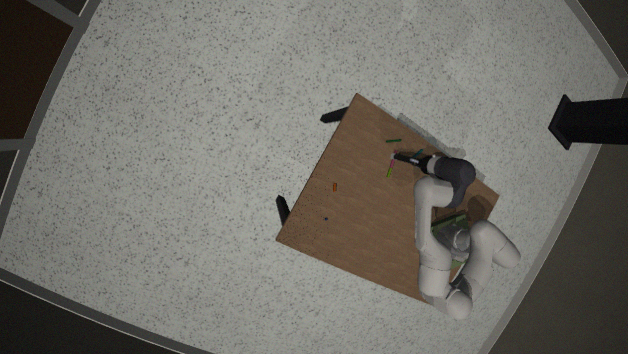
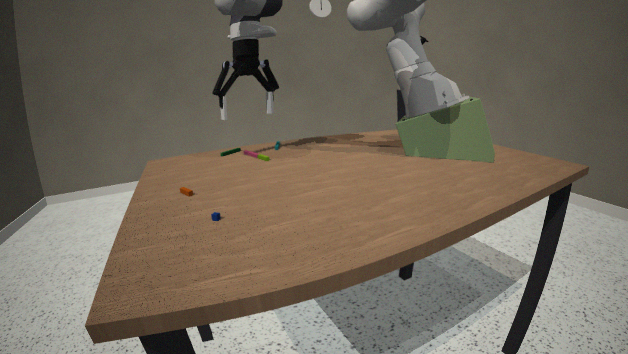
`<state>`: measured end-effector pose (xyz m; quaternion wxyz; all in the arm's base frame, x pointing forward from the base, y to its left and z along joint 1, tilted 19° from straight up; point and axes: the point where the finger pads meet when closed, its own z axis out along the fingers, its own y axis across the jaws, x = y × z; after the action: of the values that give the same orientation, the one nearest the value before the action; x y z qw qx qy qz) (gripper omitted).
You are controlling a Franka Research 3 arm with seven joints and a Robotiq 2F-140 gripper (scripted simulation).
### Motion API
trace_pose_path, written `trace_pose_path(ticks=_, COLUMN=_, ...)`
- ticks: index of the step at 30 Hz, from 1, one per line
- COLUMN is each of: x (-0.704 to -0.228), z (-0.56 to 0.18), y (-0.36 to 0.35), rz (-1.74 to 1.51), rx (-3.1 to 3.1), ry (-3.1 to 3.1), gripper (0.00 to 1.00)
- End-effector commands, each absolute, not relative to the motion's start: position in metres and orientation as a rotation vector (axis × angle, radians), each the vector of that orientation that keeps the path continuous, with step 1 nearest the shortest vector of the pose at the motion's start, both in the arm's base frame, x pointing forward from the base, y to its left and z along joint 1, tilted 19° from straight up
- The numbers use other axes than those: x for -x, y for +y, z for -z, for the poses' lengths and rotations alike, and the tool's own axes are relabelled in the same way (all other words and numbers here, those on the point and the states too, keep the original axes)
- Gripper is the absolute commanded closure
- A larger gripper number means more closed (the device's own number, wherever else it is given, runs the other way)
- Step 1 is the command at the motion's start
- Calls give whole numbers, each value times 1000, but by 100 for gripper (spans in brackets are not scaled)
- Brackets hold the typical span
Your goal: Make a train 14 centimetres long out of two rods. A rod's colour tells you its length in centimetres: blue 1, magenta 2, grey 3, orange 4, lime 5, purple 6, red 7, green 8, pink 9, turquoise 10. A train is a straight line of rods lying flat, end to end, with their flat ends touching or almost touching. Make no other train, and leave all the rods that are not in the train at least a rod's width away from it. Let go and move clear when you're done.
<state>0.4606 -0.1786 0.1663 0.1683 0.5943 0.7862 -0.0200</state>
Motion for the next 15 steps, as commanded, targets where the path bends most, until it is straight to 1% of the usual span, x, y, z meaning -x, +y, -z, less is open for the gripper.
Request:
trace_pose_path(ticks=1, x=-459, z=-166, y=-178, rz=54, rx=-1698, ry=2235, gripper=0)
trace_pose_path(ticks=15, x=-455, z=-183, y=-174, rz=54, rx=-1698, ry=2235, gripper=0)
